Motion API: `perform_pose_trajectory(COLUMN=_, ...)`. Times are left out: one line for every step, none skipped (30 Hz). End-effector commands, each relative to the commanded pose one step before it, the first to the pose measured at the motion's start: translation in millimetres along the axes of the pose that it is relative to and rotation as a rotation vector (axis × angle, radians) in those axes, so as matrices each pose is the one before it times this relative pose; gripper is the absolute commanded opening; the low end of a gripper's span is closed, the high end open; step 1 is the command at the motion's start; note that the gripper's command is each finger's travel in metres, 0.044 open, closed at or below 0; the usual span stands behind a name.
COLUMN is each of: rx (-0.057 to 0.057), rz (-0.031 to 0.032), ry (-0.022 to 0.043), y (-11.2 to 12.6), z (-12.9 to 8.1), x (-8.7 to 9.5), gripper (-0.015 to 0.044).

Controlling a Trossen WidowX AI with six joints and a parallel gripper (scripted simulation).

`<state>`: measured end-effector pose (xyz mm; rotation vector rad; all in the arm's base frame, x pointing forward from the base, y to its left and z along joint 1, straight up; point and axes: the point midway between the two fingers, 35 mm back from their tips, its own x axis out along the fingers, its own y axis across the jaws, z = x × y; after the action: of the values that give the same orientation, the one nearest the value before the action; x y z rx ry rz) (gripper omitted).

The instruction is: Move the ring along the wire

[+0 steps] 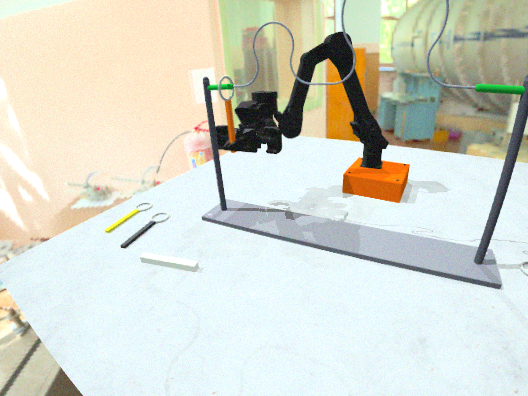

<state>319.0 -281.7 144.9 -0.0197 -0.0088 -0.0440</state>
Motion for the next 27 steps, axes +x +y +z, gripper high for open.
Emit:
perform_pose_trajectory(rx=-0.0066, rz=0.00568, ry=-0.00522, y=-0.35, z=3.28, x=0.67, gripper=-0.015)
perform_pose_trajectory(rx=0.0, rz=0.0, ry=0.0, y=0.0, z=0.0, x=0.0, gripper=-0.015)
perform_pose_trajectory(rx=0.0, rz=0.0, ry=0.0, y=0.0, z=0.0, x=0.0, gripper=-0.015)
perform_pose_trajectory(rx=0.0, rz=0.0, ry=0.0, y=0.0, z=0.0, x=0.0, gripper=-0.015)
perform_pose_trajectory(rx=0.0, rz=0.0, ry=0.0, y=0.0, z=0.0, x=0.0, gripper=-0.015)
perform_pose_trajectory(rx=0.0, rz=0.0, ry=0.0, y=0.0, z=0.0, x=0.0, gripper=-0.015)
perform_pose_trajectory(rx=0.0, rz=0.0, ry=0.0, y=0.0, z=0.0, x=0.0, gripper=-0.015)
perform_pose_trajectory(rx=0.0, rz=0.0, ry=0.0, y=0.0, z=0.0, x=0.0, gripper=-0.015)
perform_pose_trajectory(rx=0.0, rz=0.0, ry=0.0, y=0.0, z=0.0, x=0.0, gripper=-0.015)
perform_pose_trajectory(rx=0.0, rz=0.0, ry=0.0, y=0.0, z=0.0, x=0.0, gripper=-0.015)
perform_pose_trajectory(rx=0.0, rz=0.0, ry=0.0, y=0.0, z=0.0, x=0.0, gripper=-0.015)
perform_pose_trajectory(rx=0.0, rz=0.0, ry=0.0, y=0.0, z=0.0, x=0.0, gripper=-0.015)
perform_pose_trajectory(rx=0.0, rz=0.0, ry=0.0, y=0.0, z=0.0, x=0.0, gripper=-0.015)
perform_pose_trajectory(rx=0.0, rz=0.0, ry=0.0, y=0.0, z=0.0, x=0.0, gripper=-0.015)
perform_pose_trajectory(rx=0.0001, rz=0.00008, ry=0.00004, y=0.5, z=0.0, x=0.01, gripper=-0.015)
perform_pose_trajectory(rx=0.0001, rz=0.00014, ry=0.00007, y=0.91, z=0.0, x=0.02, gripper=-0.015)
perform_pose_trajectory(rx=0.0001, rz=0.00015, ry=0.00008, y=1.02, z=0.0, x=0.02, gripper=-0.015)
perform_pose_trajectory(rx=0.0001, rz=0.00015, ry=0.00007, y=1.02, z=0.0, x=0.02, gripper=-0.015)
perform_pose_trajectory(rx=0.0001, rz=0.00014, ry=0.00007, y=1.0, z=0.0, x=0.02, gripper=-0.015)
perform_pose_trajectory(rx=0.0002, rz=0.00014, ry=0.00007, y=1.0, z=0.0, x=0.02, gripper=-0.015)
perform_pose_trajectory(rx=0.0002, rz=0.00014, ry=0.00007, y=1.0, z=-0.01, x=0.02, gripper=-0.015)
perform_pose_trajectory(rx=0.0002, rz=0.00014, ry=0.00007, y=1.0, z=-0.01, x=0.02, gripper=-0.015)
perform_pose_trajectory(rx=0.0002, rz=0.00014, ry=0.00007, y=1.0, z=-0.01, x=0.02, gripper=-0.015)
perform_pose_trajectory(rx=0.0002, rz=0.00013, ry=0.00007, y=1.0, z=-0.01, x=0.02, gripper=-0.015)
perform_pose_trajectory(rx=0.0003, rz=0.00013, ry=0.00007, y=1.01, z=-0.01, x=0.02, gripper=-0.015)
perform_pose_trajectory(rx=0.0003, rz=0.00014, ry=0.00006, y=1.02, z=-0.01, x=0.02, gripper=-0.015)
perform_pose_trajectory(rx=0.0003, rz=0.00015, ry=0.00006, y=1.02, z=-0.01, x=0.02, gripper=-0.015)
